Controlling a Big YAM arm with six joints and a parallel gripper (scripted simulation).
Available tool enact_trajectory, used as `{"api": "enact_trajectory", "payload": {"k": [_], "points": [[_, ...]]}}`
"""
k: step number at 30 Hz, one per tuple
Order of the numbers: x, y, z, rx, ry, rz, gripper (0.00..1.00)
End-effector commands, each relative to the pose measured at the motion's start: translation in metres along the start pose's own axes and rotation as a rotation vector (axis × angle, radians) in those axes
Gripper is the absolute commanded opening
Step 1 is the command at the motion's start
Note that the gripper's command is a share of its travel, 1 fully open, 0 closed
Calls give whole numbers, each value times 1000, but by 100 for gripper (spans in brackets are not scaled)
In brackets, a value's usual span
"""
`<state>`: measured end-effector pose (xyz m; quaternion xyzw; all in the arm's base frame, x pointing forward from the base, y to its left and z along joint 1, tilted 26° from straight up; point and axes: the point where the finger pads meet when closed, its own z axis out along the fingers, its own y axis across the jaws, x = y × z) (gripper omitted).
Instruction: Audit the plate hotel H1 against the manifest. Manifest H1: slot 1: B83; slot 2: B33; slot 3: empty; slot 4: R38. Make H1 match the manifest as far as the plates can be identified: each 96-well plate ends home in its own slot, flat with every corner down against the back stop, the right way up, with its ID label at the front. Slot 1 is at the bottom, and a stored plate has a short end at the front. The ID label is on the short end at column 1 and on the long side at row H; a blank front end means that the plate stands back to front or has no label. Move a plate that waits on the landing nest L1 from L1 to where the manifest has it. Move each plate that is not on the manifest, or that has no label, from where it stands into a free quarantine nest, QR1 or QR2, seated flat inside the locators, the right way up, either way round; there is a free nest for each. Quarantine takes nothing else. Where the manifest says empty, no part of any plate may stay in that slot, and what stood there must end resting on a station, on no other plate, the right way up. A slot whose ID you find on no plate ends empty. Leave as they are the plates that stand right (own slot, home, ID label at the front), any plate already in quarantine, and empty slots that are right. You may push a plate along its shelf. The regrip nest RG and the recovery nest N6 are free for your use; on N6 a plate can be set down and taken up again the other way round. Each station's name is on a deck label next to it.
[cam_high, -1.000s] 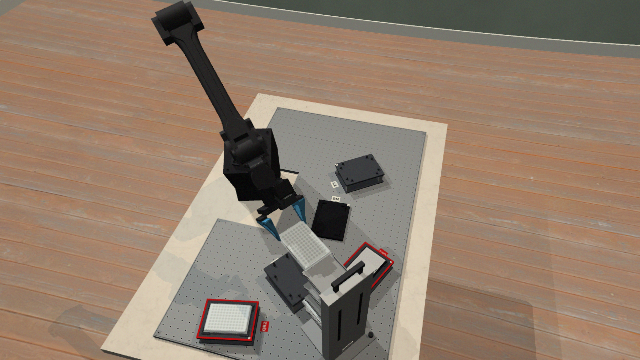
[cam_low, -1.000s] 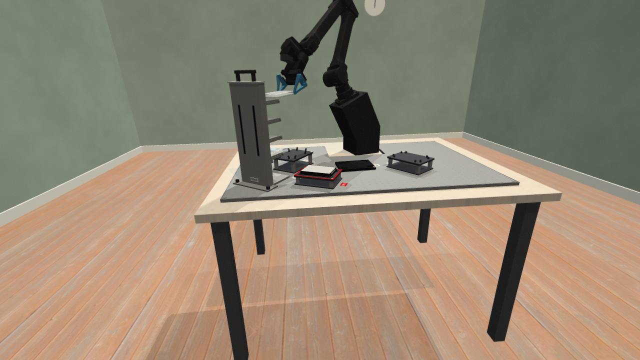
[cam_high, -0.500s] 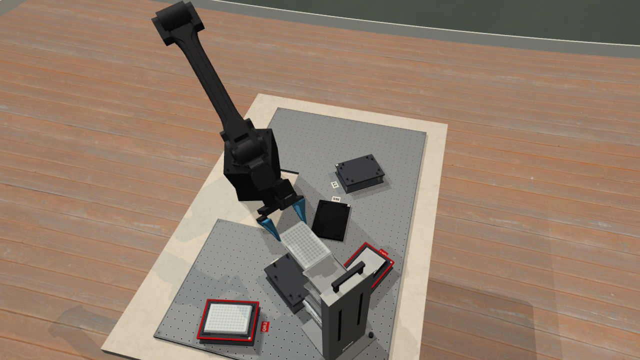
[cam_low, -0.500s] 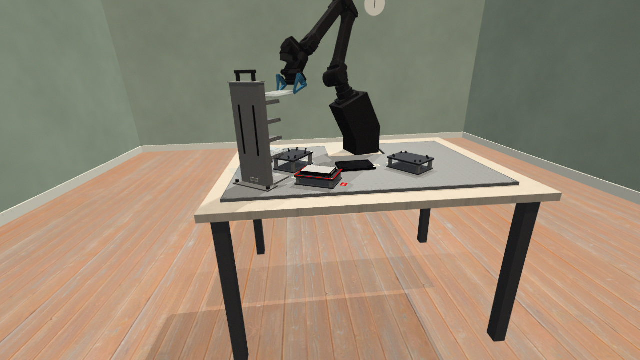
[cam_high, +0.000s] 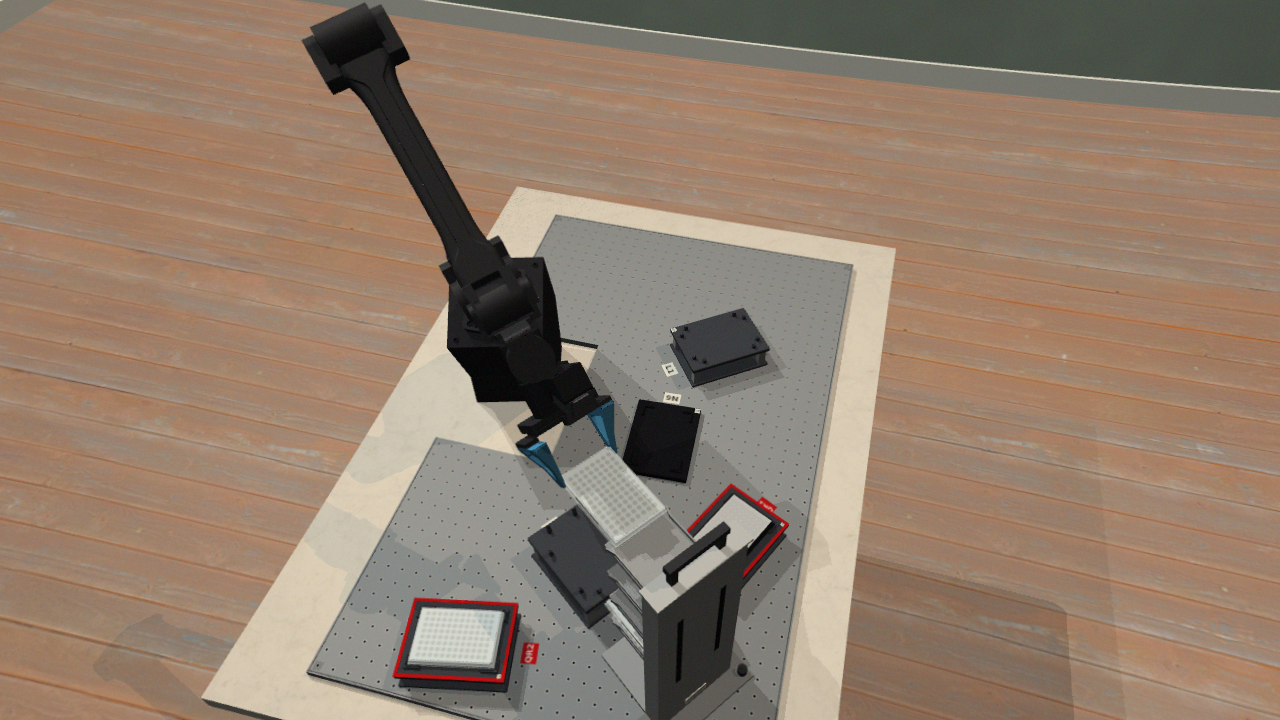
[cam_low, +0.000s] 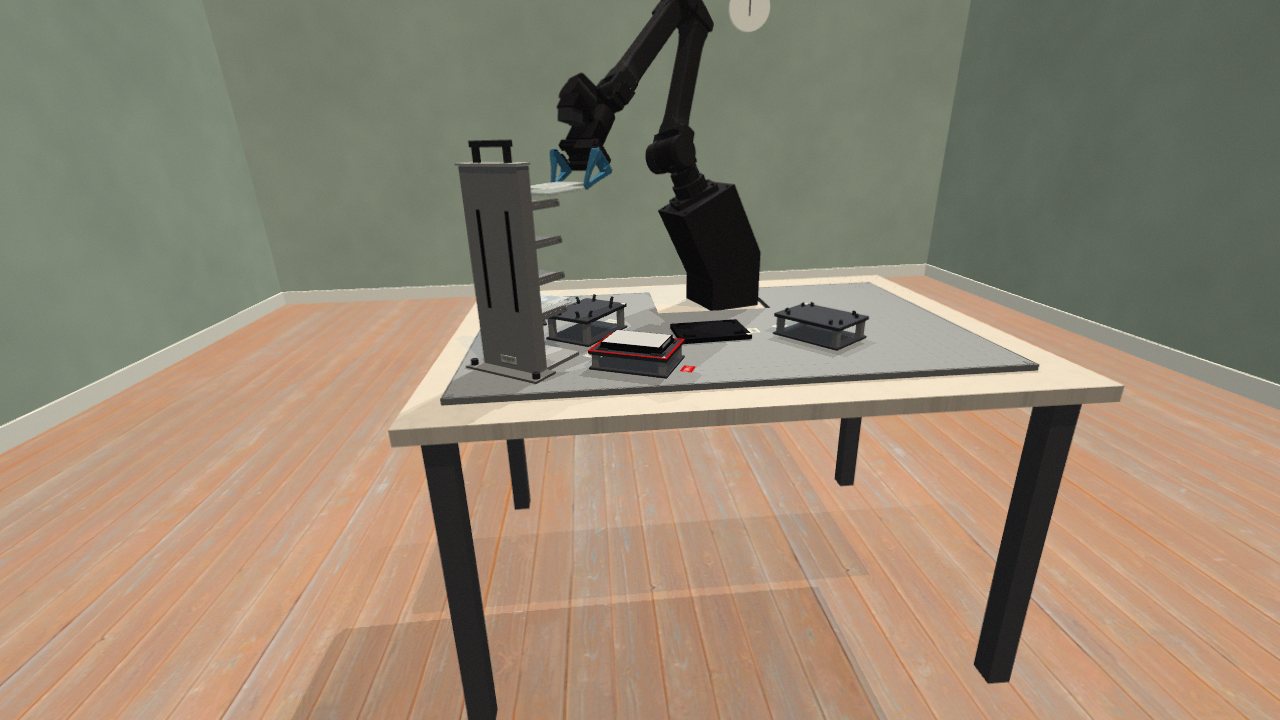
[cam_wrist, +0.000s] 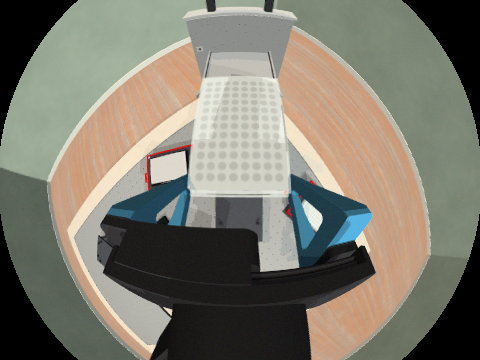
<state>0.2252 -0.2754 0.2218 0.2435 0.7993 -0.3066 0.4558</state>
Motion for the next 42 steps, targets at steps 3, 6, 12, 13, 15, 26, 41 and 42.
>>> {"api": "enact_trajectory", "payload": {"k": [3, 6, 12, 13, 15, 26, 41, 42], "points": [[-45, -8, -1, 13, -86, 8, 86], [-21, -3, 4, 7, -46, 9, 86], [-46, -7, 5, 12, -84, 8, 86], [-39, -6, 6, 11, -71, 8, 86], [-39, -6, 8, 11, -71, 9, 86], [-50, -7, 12, 13, -84, 9, 86], [-54, -7, 20, 12, -83, 9, 86], [-50, -5, 21, 9, -76, 8, 86]]}}
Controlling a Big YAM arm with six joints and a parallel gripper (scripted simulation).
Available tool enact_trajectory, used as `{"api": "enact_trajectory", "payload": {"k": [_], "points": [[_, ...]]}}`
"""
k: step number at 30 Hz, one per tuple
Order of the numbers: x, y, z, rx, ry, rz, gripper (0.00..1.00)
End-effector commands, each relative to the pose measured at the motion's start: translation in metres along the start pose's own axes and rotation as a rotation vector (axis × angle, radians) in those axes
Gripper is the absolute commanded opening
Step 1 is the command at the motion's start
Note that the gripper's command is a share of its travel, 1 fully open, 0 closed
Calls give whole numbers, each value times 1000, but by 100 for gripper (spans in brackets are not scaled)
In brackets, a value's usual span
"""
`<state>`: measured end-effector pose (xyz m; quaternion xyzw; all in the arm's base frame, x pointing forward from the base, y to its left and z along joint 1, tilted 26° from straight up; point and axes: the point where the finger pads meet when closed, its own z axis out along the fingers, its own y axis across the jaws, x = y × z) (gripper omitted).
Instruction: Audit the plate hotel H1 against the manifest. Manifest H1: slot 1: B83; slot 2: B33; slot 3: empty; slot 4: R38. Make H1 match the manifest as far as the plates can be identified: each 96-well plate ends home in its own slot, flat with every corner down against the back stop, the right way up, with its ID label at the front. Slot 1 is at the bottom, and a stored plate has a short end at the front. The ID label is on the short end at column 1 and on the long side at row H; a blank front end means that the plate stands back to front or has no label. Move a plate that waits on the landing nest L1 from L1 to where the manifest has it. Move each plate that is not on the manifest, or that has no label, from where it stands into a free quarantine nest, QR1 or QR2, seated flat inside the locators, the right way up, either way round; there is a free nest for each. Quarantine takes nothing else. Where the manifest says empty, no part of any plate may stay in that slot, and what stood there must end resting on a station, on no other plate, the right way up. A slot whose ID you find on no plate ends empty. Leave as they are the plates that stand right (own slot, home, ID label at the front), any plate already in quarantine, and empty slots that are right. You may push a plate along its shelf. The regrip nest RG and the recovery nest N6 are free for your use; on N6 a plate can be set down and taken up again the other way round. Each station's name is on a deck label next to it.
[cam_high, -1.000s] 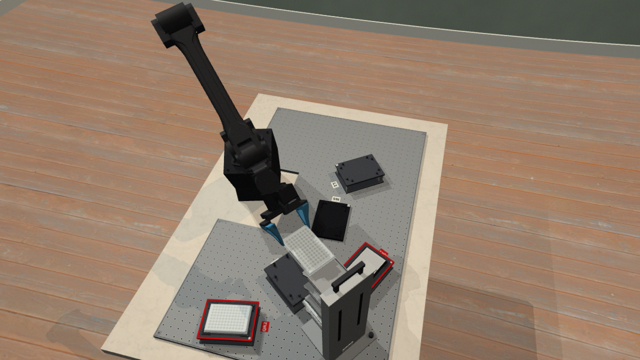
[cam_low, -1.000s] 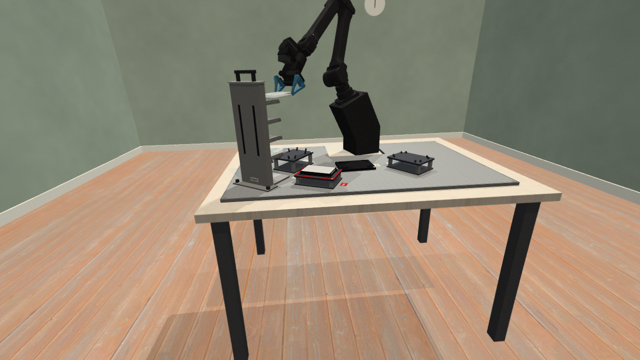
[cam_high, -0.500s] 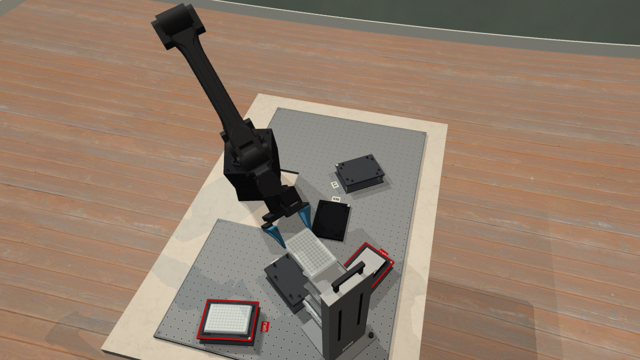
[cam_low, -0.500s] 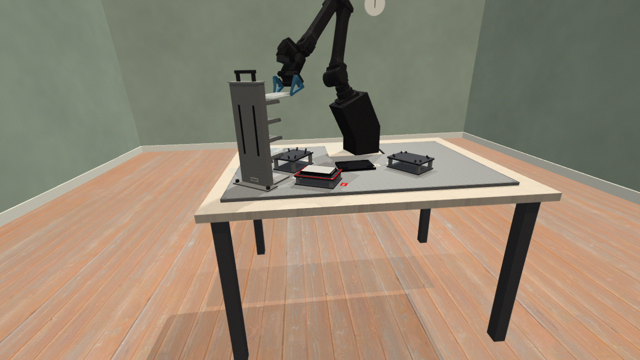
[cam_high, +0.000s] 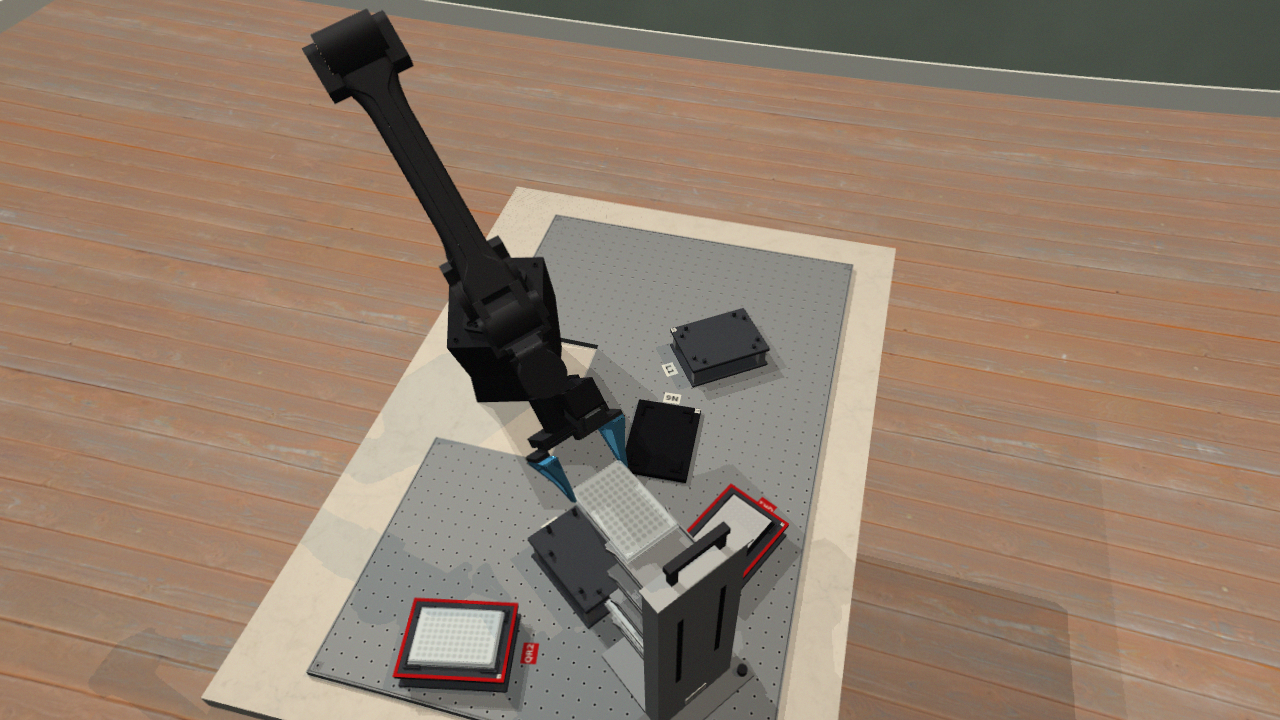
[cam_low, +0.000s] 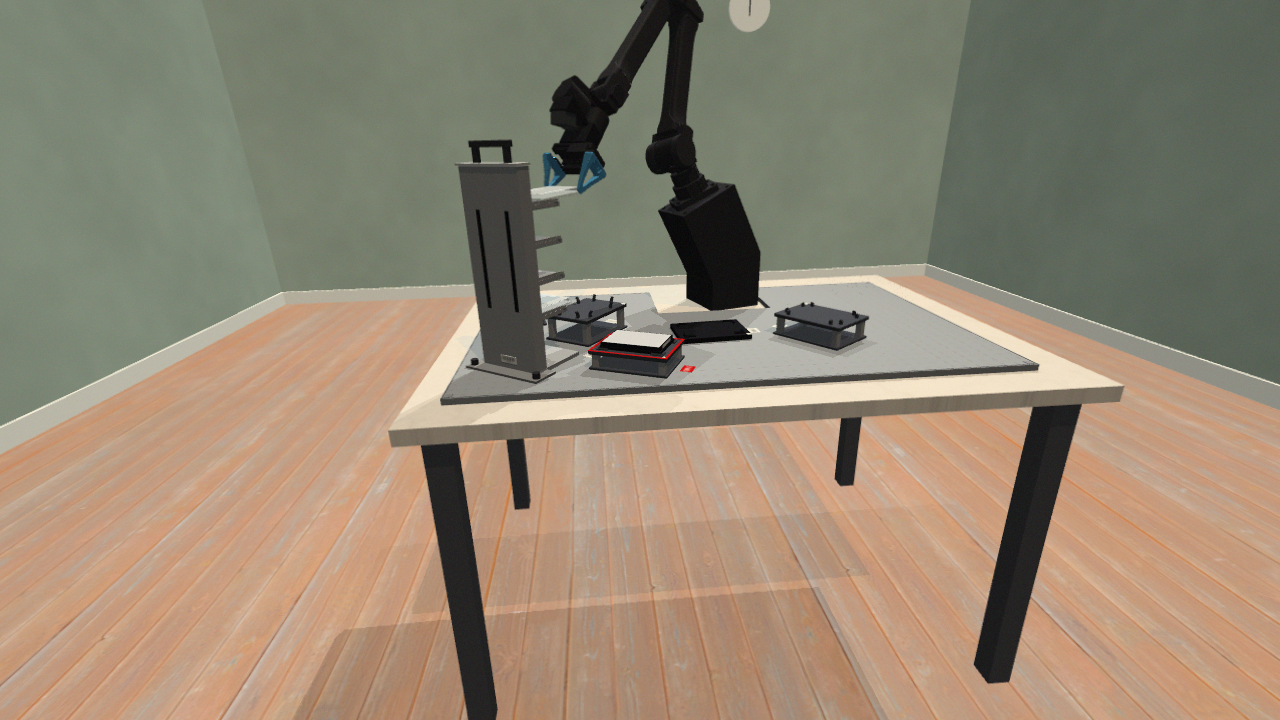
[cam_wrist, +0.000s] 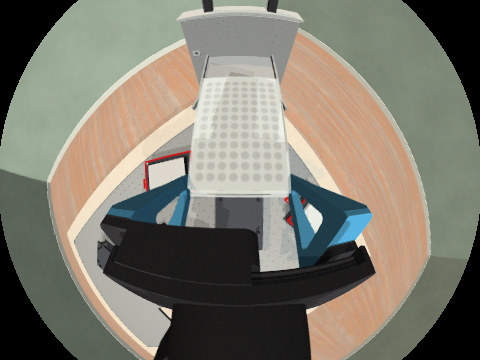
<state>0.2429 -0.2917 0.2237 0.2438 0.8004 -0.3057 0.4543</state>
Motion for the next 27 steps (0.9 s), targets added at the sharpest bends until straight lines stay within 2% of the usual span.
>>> {"api": "enact_trajectory", "payload": {"k": [1, 4, 7, 13, 14, 27], "points": [[-34, -4, 1, 9, -73, 8, 86], [-44, -8, 2, 15, -86, 10, 86], [-36, -4, 5, 9, -73, 8, 86], [-47, -7, 6, 15, -88, 10, 86], [-30, -6, 4, 14, -58, 2, 86], [-29, -6, 5, 13, -58, 2, 86]]}}
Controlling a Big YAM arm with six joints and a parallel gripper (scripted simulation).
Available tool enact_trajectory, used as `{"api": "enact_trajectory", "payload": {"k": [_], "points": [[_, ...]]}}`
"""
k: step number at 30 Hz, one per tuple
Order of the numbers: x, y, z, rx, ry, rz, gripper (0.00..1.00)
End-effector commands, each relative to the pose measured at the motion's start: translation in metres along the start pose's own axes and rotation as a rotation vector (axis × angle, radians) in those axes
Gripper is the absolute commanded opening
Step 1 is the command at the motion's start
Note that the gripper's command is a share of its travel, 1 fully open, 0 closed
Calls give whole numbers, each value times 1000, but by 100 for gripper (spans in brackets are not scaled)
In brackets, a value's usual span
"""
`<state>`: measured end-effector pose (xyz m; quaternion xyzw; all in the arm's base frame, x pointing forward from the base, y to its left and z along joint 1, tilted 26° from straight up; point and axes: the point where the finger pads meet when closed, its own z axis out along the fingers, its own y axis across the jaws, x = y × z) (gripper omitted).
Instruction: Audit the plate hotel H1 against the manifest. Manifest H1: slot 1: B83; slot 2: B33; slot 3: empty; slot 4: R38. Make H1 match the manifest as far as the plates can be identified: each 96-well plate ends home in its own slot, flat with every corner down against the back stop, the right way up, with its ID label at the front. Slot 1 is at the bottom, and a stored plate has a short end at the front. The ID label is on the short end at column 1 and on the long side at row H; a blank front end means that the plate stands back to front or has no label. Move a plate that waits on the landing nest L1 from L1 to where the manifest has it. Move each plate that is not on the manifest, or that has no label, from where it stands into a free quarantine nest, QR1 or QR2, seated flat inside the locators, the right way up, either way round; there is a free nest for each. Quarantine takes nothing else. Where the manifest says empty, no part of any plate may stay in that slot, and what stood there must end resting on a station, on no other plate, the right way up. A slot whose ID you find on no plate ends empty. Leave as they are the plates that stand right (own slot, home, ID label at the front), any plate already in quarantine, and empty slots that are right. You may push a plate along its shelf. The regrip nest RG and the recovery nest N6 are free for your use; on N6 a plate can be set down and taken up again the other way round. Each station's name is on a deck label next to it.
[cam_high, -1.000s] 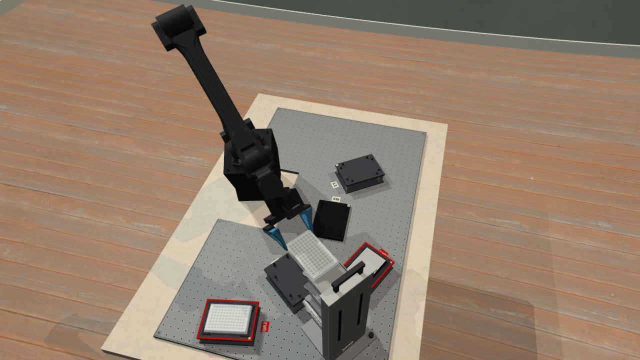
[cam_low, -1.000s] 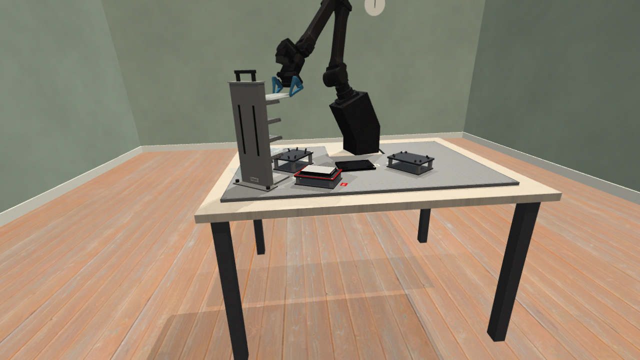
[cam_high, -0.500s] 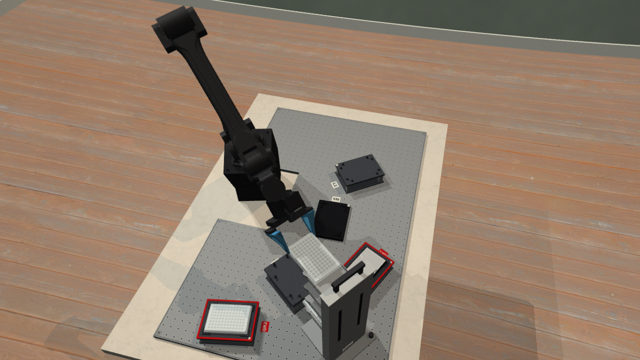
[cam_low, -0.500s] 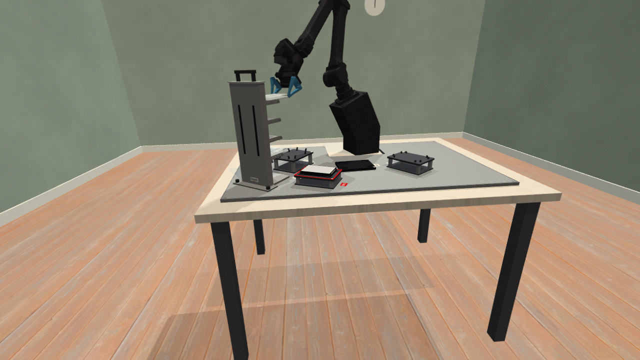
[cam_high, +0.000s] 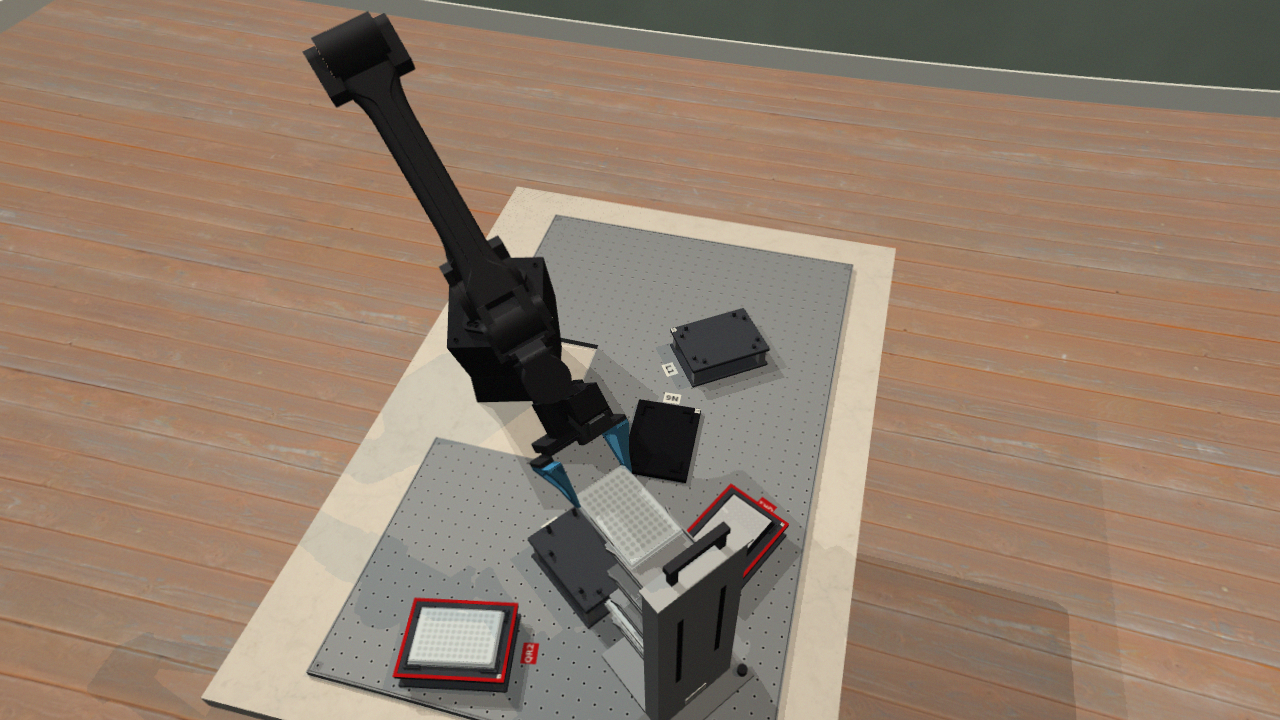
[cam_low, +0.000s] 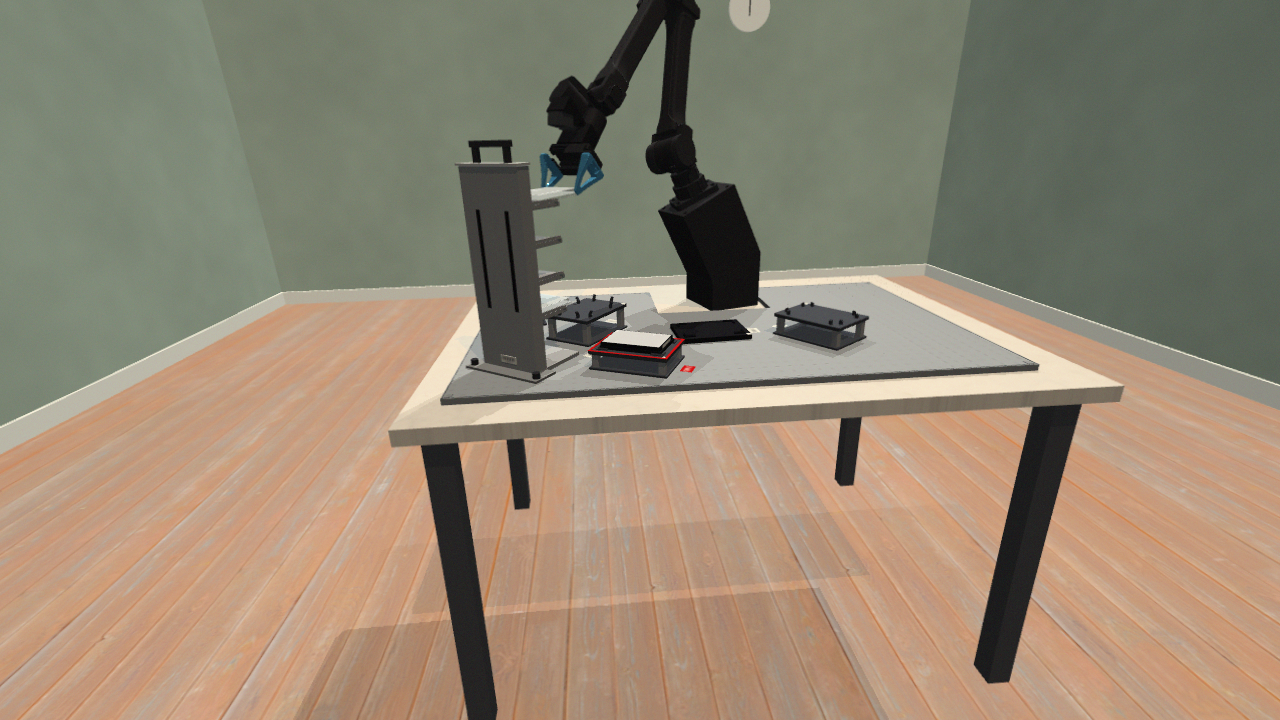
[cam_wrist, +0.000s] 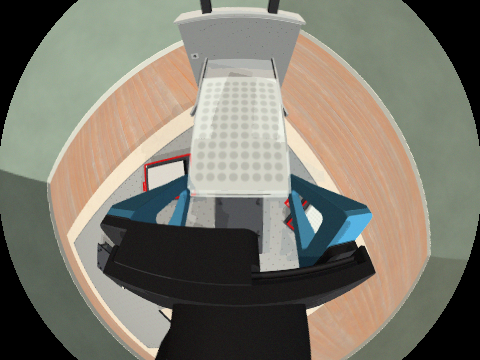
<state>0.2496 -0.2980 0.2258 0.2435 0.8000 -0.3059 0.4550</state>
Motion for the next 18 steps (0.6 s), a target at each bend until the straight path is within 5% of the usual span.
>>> {"api": "enact_trajectory", "payload": {"k": [1, 9, 14, 18], "points": [[-24, -6, -3, 14, -56, 2, 86], [-8, 2, 3, 1, -33, 7, 86], [-40, -6, 4, 13, -83, 8, 86], [-33, -4, 8, 11, -70, 9, 86]]}}
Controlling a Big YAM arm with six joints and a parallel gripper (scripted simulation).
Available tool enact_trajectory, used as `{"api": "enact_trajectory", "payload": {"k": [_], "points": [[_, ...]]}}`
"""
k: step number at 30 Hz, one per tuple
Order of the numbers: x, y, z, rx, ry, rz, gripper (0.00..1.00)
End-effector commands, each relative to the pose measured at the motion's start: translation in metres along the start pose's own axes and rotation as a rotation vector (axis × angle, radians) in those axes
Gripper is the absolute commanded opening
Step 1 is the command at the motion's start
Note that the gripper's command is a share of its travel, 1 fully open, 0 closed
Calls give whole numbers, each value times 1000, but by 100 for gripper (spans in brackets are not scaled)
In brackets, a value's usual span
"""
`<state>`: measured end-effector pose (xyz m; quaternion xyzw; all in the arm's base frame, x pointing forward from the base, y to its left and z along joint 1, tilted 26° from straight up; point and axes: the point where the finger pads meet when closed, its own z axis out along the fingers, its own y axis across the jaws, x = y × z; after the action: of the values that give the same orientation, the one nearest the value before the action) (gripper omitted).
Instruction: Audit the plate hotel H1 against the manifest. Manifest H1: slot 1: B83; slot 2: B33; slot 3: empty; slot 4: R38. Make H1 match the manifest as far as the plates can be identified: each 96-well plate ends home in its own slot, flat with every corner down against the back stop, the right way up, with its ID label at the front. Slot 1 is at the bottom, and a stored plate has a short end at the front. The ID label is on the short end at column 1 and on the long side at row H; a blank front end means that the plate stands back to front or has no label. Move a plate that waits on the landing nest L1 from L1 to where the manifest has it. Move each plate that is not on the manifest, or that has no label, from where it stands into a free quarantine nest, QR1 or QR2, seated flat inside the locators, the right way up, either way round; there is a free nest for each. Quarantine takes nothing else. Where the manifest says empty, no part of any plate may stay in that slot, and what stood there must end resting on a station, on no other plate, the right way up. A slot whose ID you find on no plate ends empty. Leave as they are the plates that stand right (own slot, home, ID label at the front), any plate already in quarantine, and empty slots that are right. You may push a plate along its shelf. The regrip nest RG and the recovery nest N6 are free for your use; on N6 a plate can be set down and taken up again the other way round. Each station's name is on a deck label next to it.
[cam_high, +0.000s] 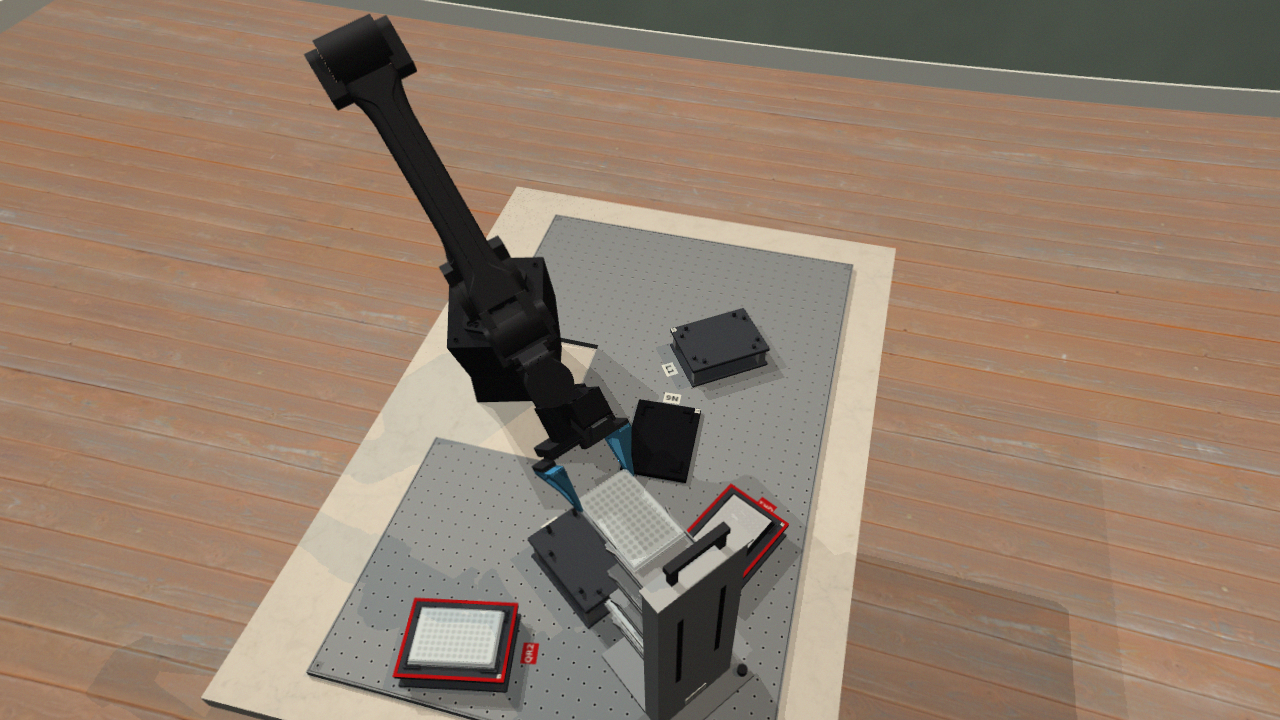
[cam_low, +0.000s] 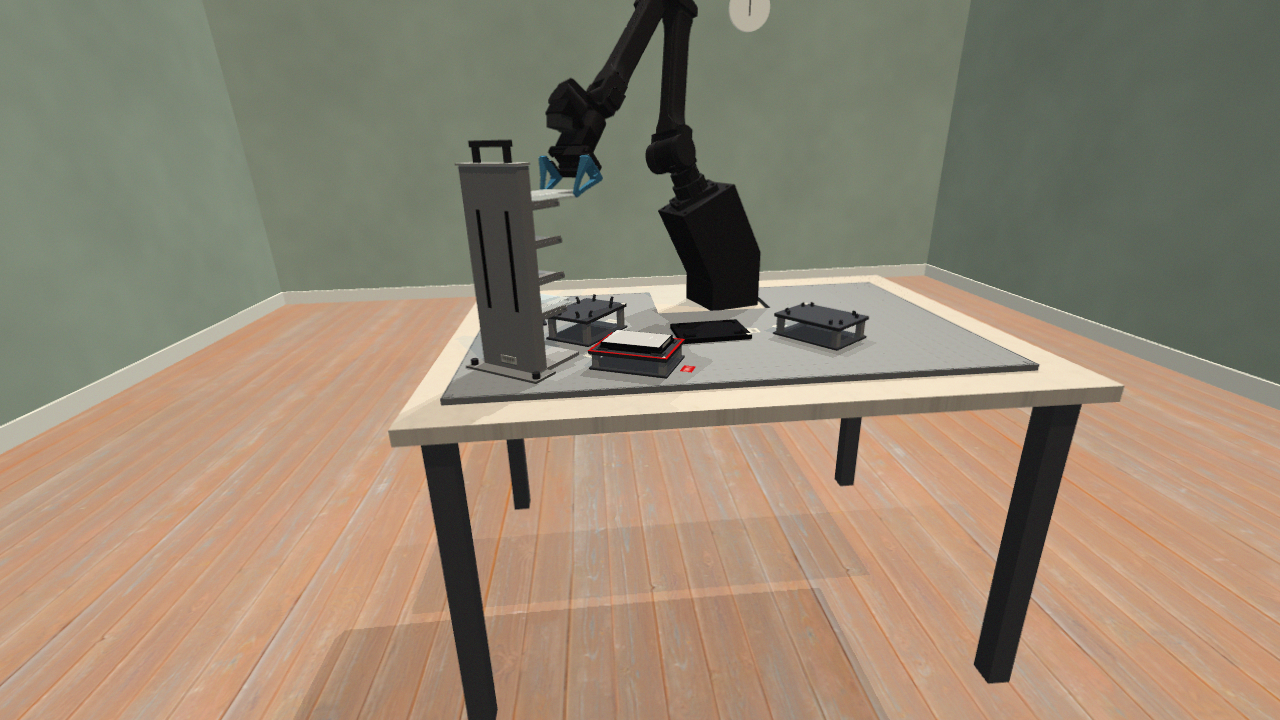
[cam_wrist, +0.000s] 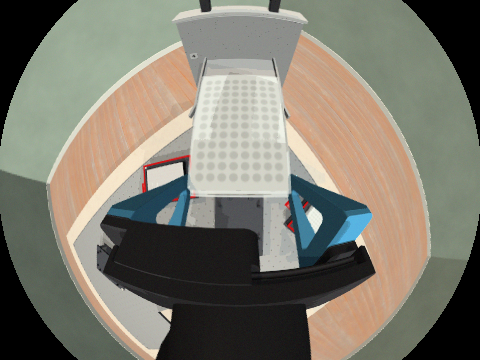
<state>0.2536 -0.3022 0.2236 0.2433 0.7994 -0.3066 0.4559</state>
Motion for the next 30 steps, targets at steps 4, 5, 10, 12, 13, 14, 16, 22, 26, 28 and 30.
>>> {"api": "enact_trajectory", "payload": {"k": [4, 5, 10, 12, 13, 14, 16, 22, 26, 28, 30], "points": [[-40, -6, 2, 12, -79, 7, 86], [-39, -6, 3, 12, -78, 8, 86], [-42, -7, 6, 13, -81, 9, 86], [-35, -4, 8, 10, -68, 8, 86], [-30, -3, 9, 9, -60, 8, 86], [-33, -5, 10, 12, -65, 9, 86], [-42, -7, 10, 15, -78, 9, 86], [-24, -3, 14, 9, -48, 9, 86], [-42, -7, 16, 15, -76, 9, 86], [-33, -5, 18, 12, -61, 9, 86], [-38, -7, 19, 16, -68, 11, 86]]}}
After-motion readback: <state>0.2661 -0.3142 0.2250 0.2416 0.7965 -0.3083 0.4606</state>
